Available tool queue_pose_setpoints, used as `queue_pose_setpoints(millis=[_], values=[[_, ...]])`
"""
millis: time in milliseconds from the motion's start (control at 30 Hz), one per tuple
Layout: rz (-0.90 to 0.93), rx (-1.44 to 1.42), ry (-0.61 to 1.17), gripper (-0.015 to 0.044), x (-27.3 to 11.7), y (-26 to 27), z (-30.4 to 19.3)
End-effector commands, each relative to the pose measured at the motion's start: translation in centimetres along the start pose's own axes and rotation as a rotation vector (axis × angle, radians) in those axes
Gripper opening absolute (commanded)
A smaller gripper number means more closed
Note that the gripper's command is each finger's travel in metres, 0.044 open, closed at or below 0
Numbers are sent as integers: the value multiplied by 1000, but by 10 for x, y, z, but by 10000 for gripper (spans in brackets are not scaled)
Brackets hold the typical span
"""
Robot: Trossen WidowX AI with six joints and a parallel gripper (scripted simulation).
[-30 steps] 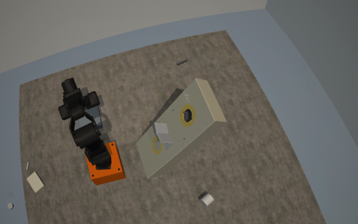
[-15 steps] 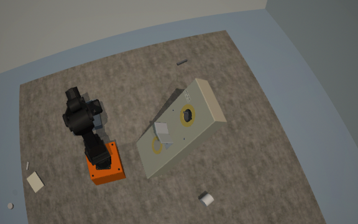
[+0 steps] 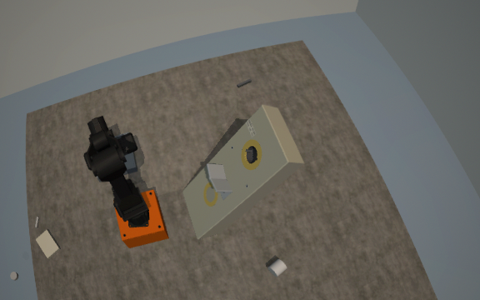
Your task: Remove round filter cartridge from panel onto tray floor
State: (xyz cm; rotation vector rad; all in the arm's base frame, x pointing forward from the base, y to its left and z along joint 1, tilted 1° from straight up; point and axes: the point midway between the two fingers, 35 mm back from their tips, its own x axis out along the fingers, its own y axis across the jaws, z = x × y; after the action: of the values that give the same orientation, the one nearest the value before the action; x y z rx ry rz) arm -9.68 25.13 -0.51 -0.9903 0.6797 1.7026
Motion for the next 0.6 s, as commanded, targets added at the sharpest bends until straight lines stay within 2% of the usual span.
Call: queue_pose_setpoints(millis=[0,33,200,367,500,567], values=[[0,0,0,420,0,0,0],[0,0,0,440,0,0,0],[0,0,-1,440,-7,0,6],[0,0,-1,440,-59,0,35],[0,0,-1,440,-61,0,35],[2,-2,-12,440,-49,0,34]])
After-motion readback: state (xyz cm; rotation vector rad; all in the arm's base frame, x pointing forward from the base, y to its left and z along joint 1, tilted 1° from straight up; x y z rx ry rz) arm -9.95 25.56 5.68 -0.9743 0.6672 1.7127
